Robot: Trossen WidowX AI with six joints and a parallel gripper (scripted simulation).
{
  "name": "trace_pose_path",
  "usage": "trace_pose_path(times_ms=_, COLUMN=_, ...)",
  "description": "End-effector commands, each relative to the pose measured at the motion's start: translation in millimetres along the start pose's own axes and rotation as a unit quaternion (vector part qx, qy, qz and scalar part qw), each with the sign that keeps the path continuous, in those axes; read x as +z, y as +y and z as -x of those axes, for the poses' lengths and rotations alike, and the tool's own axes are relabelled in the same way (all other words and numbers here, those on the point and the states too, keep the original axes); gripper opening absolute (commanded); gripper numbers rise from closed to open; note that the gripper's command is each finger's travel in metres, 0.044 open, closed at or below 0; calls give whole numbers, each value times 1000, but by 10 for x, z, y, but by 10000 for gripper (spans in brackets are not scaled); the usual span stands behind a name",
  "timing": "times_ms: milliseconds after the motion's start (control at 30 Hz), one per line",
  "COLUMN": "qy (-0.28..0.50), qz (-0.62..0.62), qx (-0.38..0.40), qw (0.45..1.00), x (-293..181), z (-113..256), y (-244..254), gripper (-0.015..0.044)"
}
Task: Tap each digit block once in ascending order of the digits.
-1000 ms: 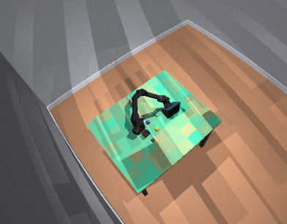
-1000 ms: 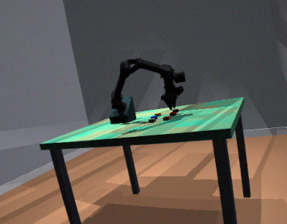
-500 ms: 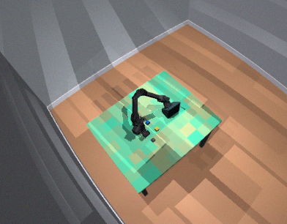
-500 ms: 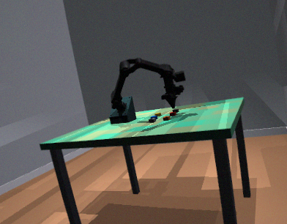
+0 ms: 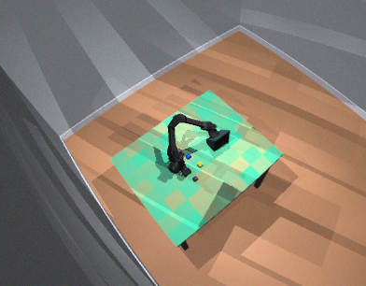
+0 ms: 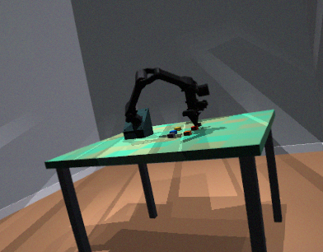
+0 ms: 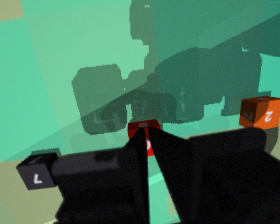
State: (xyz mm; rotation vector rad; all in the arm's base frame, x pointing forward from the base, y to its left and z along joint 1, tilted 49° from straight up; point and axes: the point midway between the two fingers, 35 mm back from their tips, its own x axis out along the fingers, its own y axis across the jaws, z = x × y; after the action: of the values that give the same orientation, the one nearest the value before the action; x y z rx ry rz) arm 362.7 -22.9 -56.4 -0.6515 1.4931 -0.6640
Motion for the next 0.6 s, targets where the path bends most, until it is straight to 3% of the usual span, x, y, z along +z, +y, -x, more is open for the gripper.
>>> trace_pose_path(times_ms=0, qy=1, qz=5, qx=-2, qw=1000, x=-18, z=-53, y=-2, gripper=20)
trace_pose_path(times_ms=133, qy=1, qz=5, qx=-2, qw=1000, x=-18, z=-55, y=-2, gripper=20)
trace_pose_path(times_ms=233, qy=1, qz=4, qx=-1, qw=1000, x=-13, z=212, y=3, gripper=20)
trace_pose_path(times_ms=400, qy=1, qz=5, qx=-1, qw=1000, x=-13, z=272, y=4, gripper=20)
trace_pose_path(times_ms=567, qy=1, qz=5, qx=1, qw=1000, x=-2, z=950, y=16, gripper=20)
